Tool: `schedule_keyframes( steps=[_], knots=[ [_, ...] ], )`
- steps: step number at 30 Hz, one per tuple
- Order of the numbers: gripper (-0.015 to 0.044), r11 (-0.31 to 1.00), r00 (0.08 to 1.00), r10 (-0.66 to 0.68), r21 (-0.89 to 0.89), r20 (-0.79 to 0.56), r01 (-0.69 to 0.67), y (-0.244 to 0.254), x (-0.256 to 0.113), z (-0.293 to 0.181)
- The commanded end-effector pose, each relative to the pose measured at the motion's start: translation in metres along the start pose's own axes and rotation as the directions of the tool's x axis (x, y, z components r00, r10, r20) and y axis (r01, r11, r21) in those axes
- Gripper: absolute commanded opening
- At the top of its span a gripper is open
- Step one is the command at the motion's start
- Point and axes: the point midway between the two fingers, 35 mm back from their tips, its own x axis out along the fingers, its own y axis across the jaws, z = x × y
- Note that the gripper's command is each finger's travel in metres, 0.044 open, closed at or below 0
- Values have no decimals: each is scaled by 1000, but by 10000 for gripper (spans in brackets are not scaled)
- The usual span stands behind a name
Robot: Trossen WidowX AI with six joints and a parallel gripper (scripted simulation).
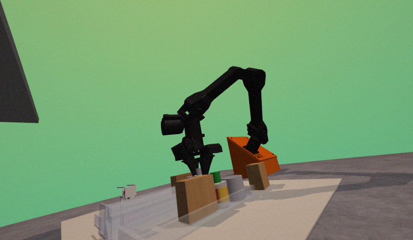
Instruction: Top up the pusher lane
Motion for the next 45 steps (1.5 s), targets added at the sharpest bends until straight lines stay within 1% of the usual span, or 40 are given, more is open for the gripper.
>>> schedule_keyframes(
  steps=[1,45],
  knots=[
    [0,1000,1000,10,-16,18,-9,3,2,6],
    [0,1000,1000,10,-16,18,-10,3,15,4]
  ],
)
